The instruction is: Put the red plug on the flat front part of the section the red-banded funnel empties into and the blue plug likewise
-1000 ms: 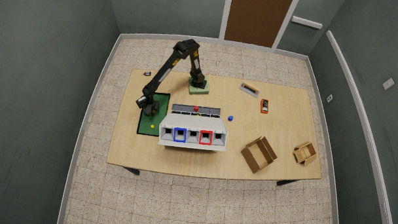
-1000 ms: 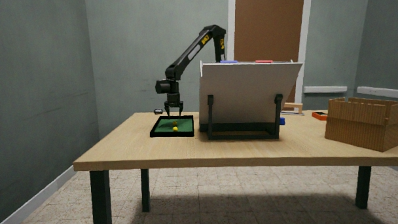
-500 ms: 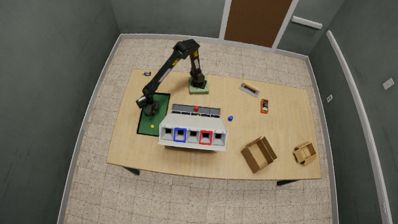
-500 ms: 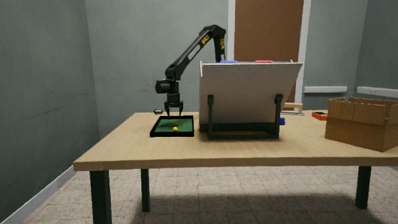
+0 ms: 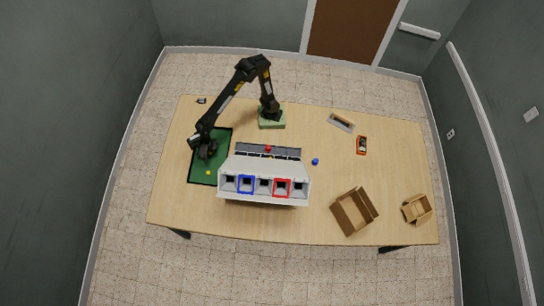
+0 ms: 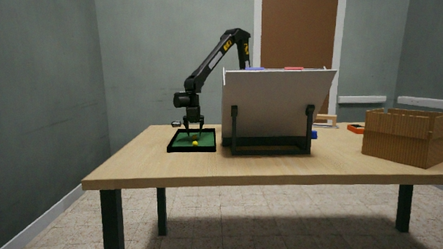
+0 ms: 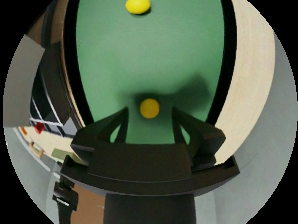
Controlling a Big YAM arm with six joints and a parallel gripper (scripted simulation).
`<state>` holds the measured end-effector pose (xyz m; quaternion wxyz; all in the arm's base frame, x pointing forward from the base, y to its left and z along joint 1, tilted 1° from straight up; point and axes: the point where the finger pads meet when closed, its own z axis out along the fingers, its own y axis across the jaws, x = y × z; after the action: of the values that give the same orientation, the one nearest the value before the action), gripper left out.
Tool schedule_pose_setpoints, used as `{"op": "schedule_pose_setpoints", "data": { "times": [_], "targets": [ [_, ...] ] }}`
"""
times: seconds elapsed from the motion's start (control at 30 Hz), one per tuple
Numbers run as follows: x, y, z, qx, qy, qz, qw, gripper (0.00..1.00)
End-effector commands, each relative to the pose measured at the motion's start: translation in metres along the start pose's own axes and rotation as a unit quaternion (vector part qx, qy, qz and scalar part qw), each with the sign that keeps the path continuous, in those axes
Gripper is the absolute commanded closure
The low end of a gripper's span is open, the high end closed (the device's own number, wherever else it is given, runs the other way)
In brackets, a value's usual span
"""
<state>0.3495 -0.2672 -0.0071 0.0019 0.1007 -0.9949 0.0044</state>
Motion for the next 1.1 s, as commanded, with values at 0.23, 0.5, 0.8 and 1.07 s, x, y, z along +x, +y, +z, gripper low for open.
{"op": "schedule_pose_setpoints", "data": {
  "times": [0.23, 0.5, 0.8, 1.07],
  "targets": [
    [0.0032, -0.0062, 0.0106, 0.006, -0.007, 0.003, 1.000, 0.44],
    [0.0042, -0.0050, 0.0159, 0.002, -0.004, 0.003, 1.000, 0.44],
    [0.0042, -0.0050, 0.0159, 0.002, -0.004, 0.003, 1.000, 0.44],
    [0.0042, -0.0050, 0.0159, 0.002, -0.004, 0.003, 1.000, 0.44]
  ]
}}
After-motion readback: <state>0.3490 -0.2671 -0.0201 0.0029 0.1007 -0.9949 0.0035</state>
